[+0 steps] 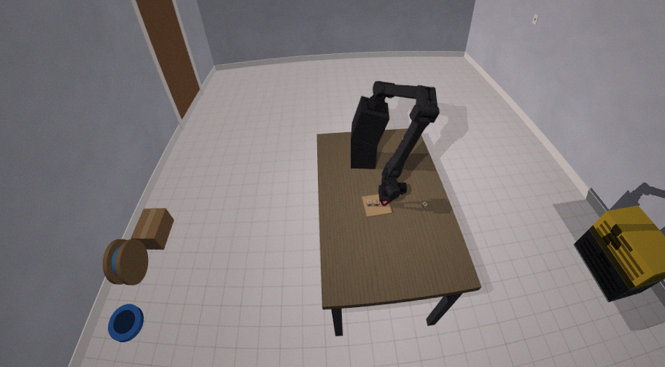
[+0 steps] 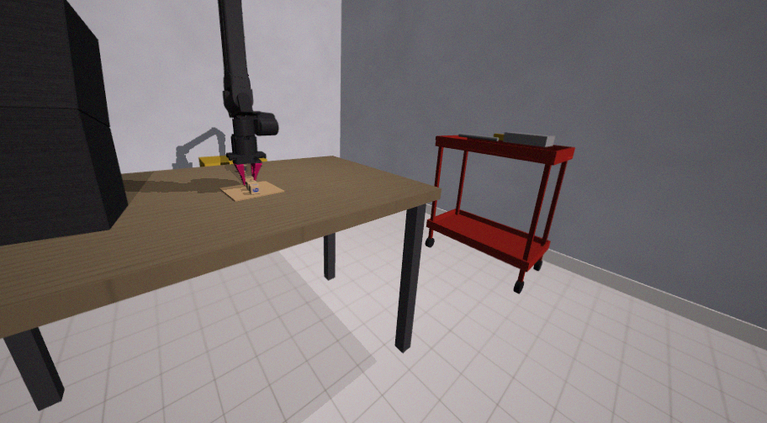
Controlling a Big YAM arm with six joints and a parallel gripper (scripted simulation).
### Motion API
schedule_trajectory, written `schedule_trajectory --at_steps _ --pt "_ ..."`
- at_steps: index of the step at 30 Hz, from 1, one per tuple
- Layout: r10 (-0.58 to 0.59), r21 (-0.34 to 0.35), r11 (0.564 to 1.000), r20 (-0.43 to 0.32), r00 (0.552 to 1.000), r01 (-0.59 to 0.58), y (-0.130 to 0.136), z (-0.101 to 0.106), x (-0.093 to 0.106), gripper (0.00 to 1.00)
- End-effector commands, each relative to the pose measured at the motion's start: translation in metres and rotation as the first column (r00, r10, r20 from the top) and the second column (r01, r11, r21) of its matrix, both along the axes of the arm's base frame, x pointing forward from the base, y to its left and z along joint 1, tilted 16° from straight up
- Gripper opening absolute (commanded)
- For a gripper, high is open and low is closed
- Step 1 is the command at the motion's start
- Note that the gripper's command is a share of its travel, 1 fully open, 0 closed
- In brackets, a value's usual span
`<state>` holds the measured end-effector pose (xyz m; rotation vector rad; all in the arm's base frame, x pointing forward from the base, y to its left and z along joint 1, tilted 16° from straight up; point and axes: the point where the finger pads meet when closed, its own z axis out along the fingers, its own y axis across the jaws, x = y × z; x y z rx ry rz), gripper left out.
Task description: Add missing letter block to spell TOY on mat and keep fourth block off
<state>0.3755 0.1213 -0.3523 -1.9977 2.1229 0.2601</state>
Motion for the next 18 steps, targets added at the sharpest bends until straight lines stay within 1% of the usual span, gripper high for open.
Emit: schedule_trajectory --at_steps 1,18 --pt "-0.006 0.003 1.0 0.008 1.0 0.006 0.0037 0.0055 0.0068 0.21" --pt "-0.005 0.003 1.0 0.01 1.0 0.005 0.0045 0.0059 0.0063 0.21"
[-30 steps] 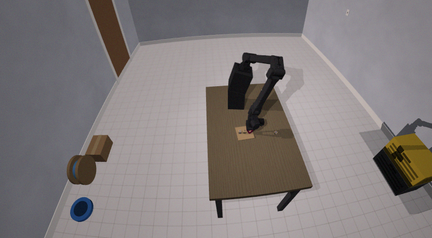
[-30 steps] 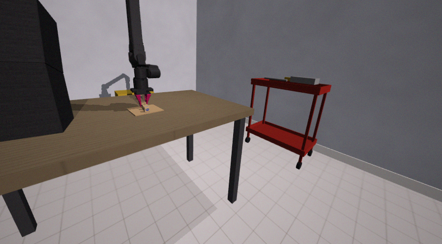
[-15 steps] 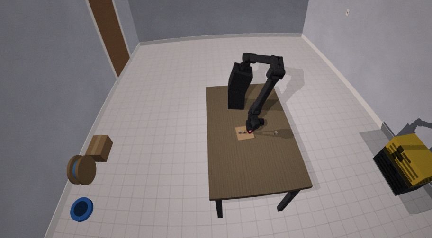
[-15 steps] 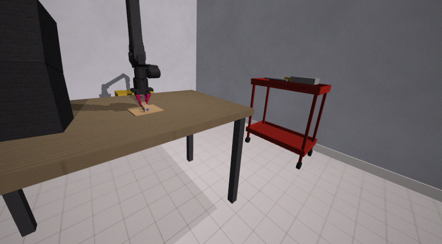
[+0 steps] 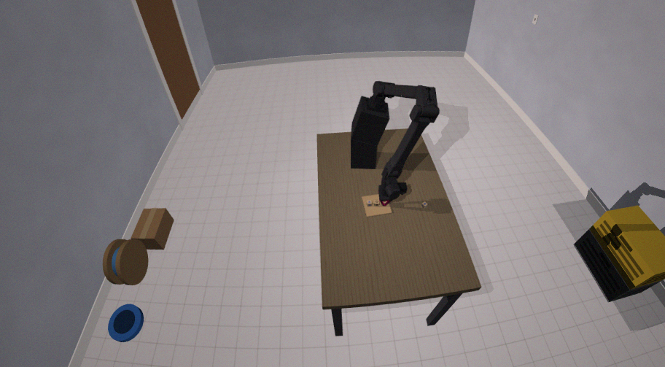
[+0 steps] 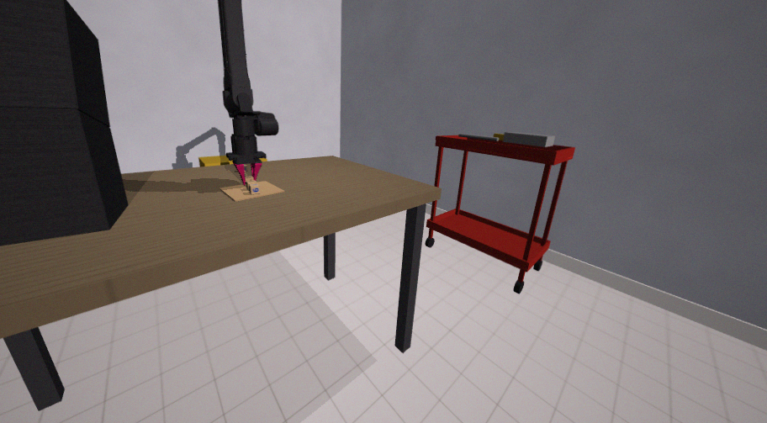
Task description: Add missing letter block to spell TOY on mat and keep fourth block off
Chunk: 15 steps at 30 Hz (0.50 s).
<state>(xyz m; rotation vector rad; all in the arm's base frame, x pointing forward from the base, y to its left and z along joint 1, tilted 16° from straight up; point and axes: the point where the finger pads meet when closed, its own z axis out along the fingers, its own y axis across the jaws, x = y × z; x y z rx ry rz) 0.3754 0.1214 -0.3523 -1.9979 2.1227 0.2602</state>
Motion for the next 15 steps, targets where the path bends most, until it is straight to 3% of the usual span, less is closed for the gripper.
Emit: schedule_trajectory --at_steps 1,15 --pt "-0.005 0.003 1.0 0.01 1.0 0.005 0.0044 0.0059 0.0064 0.21" --pt "-0.004 0.002 1.0 0.004 1.0 0.004 0.0045 0.0009 0.0033 0.21"
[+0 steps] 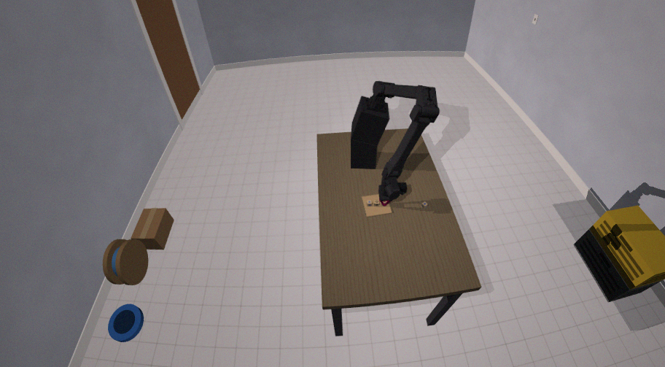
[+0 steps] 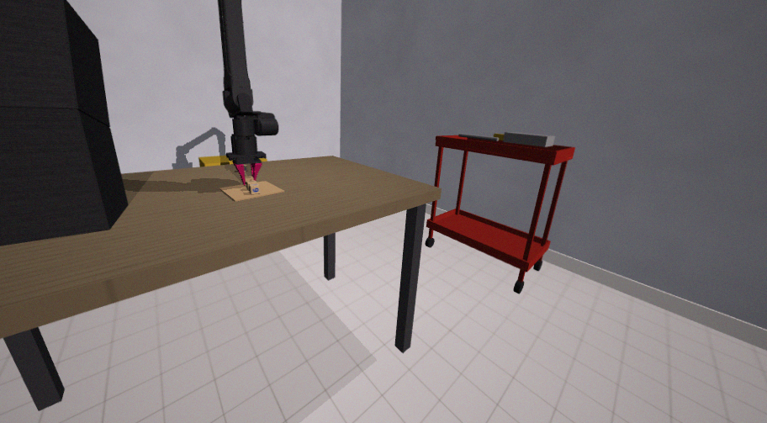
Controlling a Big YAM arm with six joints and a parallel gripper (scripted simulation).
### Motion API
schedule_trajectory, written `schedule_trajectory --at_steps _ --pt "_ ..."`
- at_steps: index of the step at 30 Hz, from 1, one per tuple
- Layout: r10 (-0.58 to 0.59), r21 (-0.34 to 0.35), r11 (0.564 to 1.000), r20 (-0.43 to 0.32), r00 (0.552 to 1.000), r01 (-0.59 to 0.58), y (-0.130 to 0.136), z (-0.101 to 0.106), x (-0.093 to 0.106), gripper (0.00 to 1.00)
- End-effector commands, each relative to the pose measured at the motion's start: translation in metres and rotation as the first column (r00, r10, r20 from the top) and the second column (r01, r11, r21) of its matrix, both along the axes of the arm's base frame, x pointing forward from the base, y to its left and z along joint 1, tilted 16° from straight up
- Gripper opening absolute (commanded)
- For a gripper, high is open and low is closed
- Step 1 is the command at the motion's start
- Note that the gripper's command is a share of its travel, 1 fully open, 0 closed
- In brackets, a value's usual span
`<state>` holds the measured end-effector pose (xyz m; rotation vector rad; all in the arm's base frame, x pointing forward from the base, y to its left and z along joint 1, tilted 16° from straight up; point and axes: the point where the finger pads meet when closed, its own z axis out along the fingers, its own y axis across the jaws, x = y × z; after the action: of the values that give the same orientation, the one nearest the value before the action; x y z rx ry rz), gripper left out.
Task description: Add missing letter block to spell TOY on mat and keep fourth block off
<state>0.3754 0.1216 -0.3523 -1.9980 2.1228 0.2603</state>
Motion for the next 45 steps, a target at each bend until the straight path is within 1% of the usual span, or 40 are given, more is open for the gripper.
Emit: schedule_trajectory --at_steps 1,4,7,12,14,30,31,35,36,38,39,41,42,44,45 --pt "-0.004 0.002 1.0 0.004 1.0 0.004 0.0043 0.0009 0.0034 0.21" --pt "-0.006 0.0 1.0 -0.004 1.0 0.006 0.0029 -0.0042 -0.001 0.21" --pt "-0.004 0.0 1.0 -0.005 1.0 0.004 0.0034 -0.0049 -0.0026 0.21" --pt "-0.005 0.001 1.0 0.002 1.0 0.005 0.0036 -0.0056 0.0004 0.21" --pt "-0.005 0.003 1.0 0.007 1.0 0.005 0.0043 -0.0028 0.0028 0.21" --pt "-0.004 0.003 1.0 0.007 1.0 0.004 0.0044 -0.0025 0.0029 0.21" --pt "-0.004 0.003 1.0 0.007 1.0 0.004 0.0044 -0.0025 0.0029 0.25" --pt "-0.004 0.003 1.0 0.007 1.0 0.004 0.0044 -0.0025 0.0029 0.25" --pt "-0.004 0.003 1.0 0.007 1.0 0.004 0.0044 -0.0025 0.0029 0.29" --pt "-0.004 0.003 1.0 0.007 1.0 0.004 0.0044 -0.0025 0.0029 0.29" --pt "-0.004 0.003 1.0 0.007 1.0 0.004 0.0044 -0.0025 0.0029 0.33" --pt "-0.004 0.003 1.0 0.007 1.0 0.004 0.0044 -0.0025 0.0029 0.33" --pt "-0.004 0.003 1.0 0.007 1.0 0.004 0.0044 -0.0025 0.0029 0.37" --pt "-0.004 0.003 1.0 0.007 1.0 0.004 0.0044 -0.0025 0.0029 0.37" --pt "-0.004 0.003 1.0 0.007 1.0 0.004 0.0044 -0.0025 0.0029 0.41"
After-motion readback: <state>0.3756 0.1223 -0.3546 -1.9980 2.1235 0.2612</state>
